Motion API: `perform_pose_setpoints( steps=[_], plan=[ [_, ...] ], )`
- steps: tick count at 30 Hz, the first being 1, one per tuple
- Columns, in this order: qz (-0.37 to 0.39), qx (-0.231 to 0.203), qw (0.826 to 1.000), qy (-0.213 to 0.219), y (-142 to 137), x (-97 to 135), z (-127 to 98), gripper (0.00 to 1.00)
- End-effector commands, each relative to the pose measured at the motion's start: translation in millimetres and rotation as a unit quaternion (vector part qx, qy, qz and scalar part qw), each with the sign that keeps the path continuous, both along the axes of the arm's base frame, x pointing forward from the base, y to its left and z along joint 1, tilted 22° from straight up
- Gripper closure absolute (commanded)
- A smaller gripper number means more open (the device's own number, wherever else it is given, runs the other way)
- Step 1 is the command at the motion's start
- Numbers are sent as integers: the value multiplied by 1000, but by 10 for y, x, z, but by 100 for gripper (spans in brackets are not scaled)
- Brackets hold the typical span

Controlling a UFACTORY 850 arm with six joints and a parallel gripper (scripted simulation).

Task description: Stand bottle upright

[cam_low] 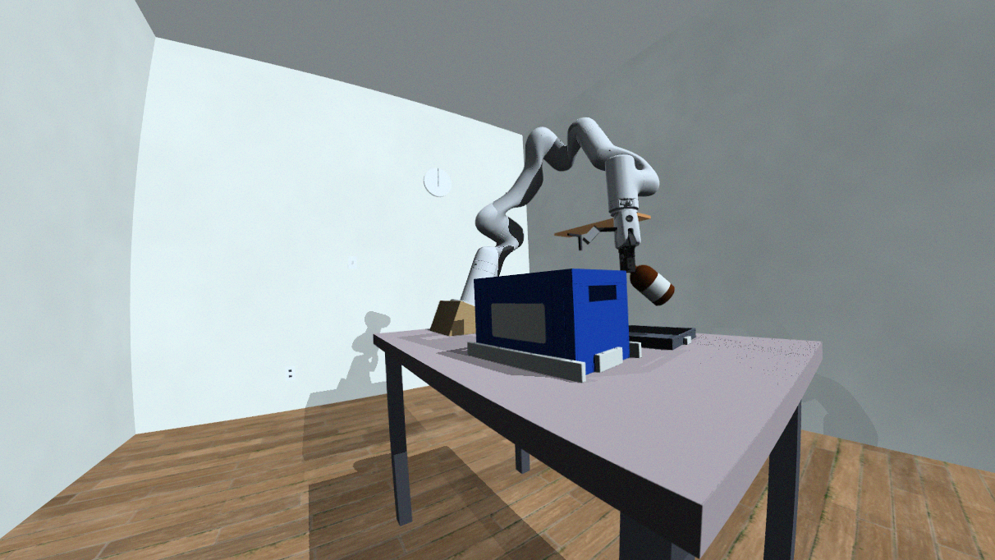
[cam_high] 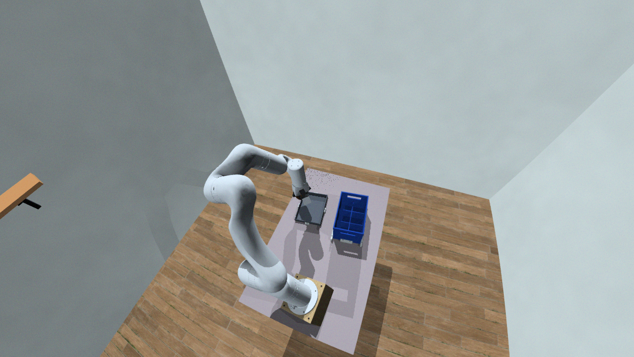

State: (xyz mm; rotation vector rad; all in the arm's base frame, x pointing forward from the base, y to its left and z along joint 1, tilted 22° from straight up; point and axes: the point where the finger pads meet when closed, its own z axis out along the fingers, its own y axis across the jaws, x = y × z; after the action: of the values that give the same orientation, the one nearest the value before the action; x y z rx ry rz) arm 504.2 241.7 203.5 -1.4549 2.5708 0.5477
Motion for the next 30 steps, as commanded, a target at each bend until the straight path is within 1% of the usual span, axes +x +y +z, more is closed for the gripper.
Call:
perform_pose_setpoints(
  steps=[1,15,30],
  plan=[
    [0,0,1000,-1,0,8,9,100],
    [7,1,1000,-4,0,8,9,100],
    [101,7,994,-42,0,8,9,100]
  ],
)
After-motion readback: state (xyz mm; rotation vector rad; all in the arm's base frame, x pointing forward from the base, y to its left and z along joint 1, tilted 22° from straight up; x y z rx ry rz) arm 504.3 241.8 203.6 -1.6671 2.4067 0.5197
